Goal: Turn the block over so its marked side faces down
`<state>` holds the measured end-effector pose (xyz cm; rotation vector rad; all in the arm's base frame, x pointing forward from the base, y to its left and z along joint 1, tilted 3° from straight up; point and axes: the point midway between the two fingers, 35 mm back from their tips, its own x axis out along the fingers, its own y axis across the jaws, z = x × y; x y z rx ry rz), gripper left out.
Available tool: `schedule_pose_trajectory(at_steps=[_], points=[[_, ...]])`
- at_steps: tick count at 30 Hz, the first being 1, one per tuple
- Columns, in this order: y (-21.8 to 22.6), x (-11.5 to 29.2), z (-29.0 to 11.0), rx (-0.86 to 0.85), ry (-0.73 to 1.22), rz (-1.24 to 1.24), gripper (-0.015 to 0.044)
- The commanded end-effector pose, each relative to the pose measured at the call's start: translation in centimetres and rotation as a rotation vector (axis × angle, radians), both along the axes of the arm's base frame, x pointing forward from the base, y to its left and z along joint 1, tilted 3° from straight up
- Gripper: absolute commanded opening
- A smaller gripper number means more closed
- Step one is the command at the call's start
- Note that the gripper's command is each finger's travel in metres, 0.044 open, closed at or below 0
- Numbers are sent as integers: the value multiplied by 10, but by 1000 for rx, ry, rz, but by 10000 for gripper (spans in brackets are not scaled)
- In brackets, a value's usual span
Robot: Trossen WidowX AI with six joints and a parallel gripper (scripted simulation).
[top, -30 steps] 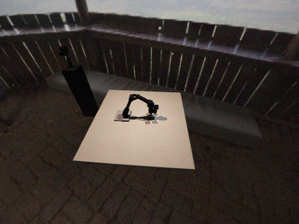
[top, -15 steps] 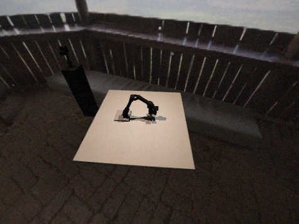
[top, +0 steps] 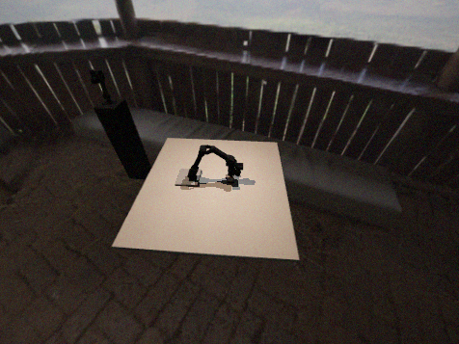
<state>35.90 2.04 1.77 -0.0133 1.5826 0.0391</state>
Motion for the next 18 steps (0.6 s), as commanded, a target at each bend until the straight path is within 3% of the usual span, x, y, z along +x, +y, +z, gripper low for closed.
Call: schedule_pose_trajectory(at_steps=[1,9,14,18], points=[[0,0,0,1,-2,-4,196],[0,0,0,1,-2,-4,142],[0,1,25,1,-2,-4,11],[0,1,30,1,-2,-4,0]])
